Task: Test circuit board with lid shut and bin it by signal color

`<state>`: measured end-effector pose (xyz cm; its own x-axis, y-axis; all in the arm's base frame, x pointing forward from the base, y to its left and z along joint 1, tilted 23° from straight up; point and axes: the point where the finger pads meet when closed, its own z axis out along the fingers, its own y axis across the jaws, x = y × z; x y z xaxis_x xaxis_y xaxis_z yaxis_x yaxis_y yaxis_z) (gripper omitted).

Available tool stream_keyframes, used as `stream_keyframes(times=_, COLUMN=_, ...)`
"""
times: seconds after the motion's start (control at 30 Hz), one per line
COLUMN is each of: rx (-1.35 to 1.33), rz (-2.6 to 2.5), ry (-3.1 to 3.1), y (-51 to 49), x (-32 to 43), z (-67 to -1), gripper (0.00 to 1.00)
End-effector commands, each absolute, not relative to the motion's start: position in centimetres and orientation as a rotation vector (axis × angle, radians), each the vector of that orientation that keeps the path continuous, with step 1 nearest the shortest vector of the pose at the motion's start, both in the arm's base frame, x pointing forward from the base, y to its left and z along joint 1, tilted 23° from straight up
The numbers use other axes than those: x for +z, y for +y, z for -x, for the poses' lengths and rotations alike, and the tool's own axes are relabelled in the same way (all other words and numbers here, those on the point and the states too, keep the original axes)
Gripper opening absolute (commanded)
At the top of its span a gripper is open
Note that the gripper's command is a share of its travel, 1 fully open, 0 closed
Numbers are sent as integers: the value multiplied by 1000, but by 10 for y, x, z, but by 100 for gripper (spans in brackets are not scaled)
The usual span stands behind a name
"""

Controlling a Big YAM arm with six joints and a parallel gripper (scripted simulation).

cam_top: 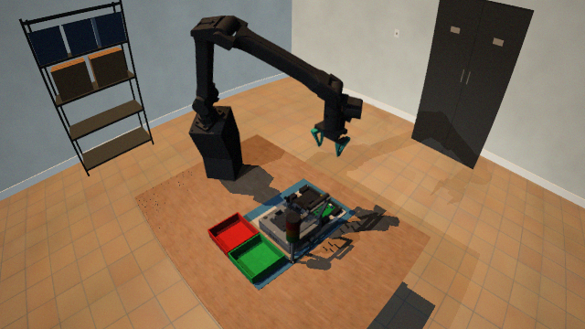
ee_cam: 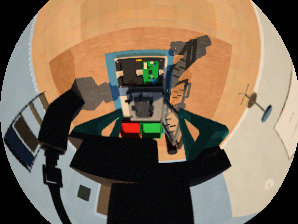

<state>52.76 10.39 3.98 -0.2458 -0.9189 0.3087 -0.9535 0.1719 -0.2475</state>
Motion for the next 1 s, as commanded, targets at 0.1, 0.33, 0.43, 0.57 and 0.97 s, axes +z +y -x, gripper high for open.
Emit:
stream_keyframes(times=0.1, rx=619, rz=-1871, ry=-2371, y=102, x=54, z=-547, gripper=92)
stream_keyframes(times=0.33, rx=622, rz=-1874, ry=-2372, y=102, x=56, z=-549, gripper=92)
stream_keyframes(times=0.43, rx=614, rz=-1871, ry=-2363, y=100, x=52, z=-545, gripper=92)
stream_keyframes(times=0.57, rx=615, rz=-1871, ry=-2365, y=100, x=53, z=-545, gripper=92)
stream_keyframes(times=0.97, rx=615, rz=-1871, ry=-2365, y=100, x=53, z=-545, gripper=92)
